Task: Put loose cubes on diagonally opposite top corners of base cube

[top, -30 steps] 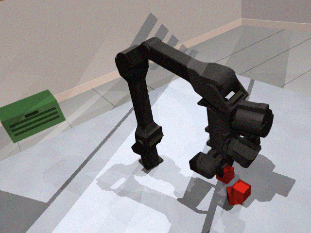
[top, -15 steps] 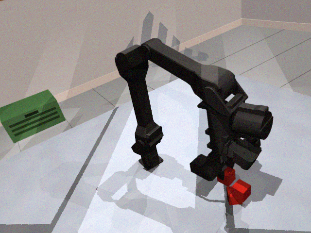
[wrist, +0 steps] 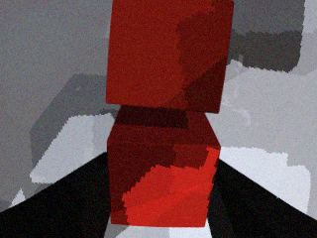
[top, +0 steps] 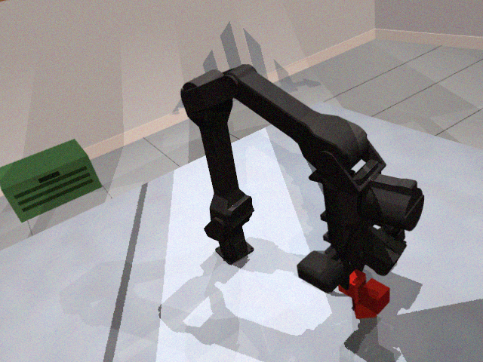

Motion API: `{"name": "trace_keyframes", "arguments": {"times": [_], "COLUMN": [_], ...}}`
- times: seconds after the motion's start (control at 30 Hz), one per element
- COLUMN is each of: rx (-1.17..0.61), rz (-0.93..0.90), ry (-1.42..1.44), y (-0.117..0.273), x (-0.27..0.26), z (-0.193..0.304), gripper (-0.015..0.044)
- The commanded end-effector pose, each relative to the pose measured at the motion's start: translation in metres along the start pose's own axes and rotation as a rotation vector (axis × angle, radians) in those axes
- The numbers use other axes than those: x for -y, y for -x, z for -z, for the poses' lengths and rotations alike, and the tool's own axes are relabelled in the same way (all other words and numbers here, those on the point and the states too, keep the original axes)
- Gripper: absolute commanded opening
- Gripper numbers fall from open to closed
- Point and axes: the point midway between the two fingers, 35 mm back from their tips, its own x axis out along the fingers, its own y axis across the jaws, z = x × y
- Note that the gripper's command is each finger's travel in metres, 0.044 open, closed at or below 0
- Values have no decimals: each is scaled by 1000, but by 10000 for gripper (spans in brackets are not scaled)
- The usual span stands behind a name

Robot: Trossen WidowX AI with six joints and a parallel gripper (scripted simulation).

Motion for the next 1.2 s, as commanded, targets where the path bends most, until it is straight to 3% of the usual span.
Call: {"name": "trace_keyframes", "arguments": {"times": [0.0, 0.63, 0.77, 1.17], "rx": [-4, -4, -4, -3], "rz": [1, 1, 1, 0], "ry": [-2, 0, 0, 0], "y": [-2, -4, -4, 9], "x": [0, 0, 0, 0], "z": [0, 0, 0, 0], "gripper": [105, 105, 205, 205]}}
